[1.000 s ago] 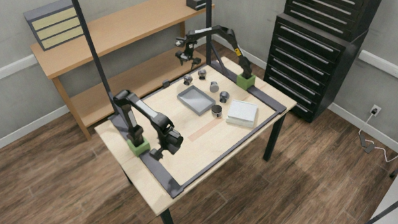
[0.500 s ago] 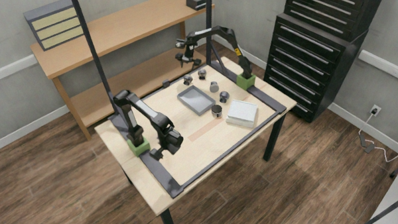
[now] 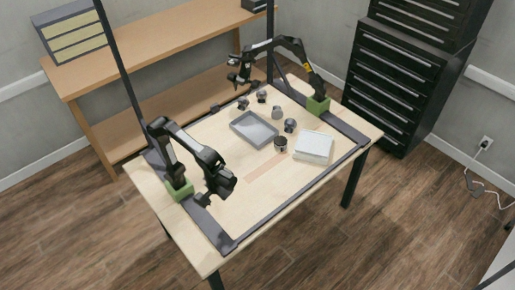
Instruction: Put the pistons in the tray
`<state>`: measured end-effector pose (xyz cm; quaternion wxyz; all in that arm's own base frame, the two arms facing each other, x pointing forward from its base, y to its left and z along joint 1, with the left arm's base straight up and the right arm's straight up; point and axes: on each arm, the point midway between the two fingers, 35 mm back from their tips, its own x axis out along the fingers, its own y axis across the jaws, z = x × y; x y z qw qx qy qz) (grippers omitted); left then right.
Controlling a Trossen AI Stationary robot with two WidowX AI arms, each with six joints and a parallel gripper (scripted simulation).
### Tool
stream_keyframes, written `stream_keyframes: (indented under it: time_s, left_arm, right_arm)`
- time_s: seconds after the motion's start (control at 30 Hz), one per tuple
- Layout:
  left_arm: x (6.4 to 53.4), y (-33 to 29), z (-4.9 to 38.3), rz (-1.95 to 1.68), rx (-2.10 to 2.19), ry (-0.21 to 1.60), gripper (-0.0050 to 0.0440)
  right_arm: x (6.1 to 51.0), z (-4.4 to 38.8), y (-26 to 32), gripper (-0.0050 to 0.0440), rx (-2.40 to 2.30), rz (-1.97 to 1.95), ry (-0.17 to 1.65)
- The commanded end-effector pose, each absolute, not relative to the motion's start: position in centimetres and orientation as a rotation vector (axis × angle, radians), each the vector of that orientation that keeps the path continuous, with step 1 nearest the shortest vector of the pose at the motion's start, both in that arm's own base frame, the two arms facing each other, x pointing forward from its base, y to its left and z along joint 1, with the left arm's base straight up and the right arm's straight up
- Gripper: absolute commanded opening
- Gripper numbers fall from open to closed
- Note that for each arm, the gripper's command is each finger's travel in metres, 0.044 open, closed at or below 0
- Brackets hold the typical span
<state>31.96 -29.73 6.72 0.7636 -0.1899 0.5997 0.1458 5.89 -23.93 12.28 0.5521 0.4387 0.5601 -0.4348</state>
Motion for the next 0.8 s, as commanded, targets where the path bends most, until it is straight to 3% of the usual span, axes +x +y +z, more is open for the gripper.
stream_keyframes:
  time_s: [0.0,0.77]
  left_arm:
    - [32.1,-29.9,6.9,0.306,-0.433,1.287,0.0378]
    - [32.1,-29.9,3.4,0.311,-0.43,1.292,0.0378]
  right_arm:
    - [6.1,13.1,-24.4,0.04,1.013,-1.034,1.299]
    - [6.1,13.1,-24.4,0.04,1.013,-1.034,1.299]
